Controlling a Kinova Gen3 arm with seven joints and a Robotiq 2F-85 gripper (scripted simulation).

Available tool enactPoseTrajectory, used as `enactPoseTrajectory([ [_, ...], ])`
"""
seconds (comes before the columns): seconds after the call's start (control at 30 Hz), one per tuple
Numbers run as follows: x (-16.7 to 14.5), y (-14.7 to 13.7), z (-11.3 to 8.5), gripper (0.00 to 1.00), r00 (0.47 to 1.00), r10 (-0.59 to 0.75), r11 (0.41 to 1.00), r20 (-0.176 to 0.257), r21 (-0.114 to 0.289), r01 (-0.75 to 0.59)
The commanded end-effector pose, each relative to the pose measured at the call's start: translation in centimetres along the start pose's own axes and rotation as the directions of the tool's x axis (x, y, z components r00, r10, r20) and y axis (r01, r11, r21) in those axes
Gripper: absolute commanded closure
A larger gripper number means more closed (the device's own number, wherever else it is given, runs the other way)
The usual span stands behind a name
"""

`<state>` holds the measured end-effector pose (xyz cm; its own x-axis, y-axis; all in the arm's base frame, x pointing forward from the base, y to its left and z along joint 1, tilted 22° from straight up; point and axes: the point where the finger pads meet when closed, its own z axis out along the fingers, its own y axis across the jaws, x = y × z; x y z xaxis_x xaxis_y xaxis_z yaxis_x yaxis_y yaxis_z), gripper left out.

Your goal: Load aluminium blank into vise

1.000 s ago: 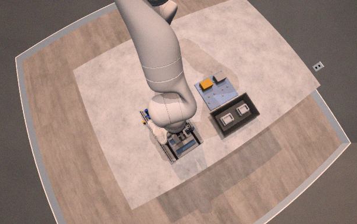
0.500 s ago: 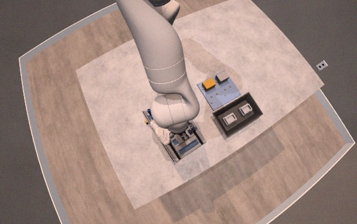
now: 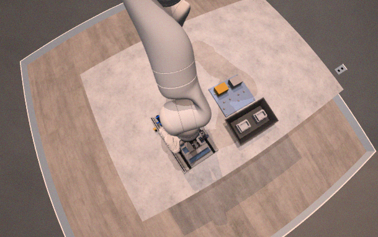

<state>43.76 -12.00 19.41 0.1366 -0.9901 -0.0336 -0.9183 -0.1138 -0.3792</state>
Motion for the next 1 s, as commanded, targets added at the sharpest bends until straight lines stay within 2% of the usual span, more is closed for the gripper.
enactPoseTrajectory([
  [0.0, 0.2, -0.03, 0.08, 1.0, 1.0, 0.002, 1.0, -0.001, 0.004, -0.002],
  [0.97, 0.35, 0.09, 0.97, 1.0, 1.0, 0.008, 1.0, -0.005, 0.001, -0.008],
])
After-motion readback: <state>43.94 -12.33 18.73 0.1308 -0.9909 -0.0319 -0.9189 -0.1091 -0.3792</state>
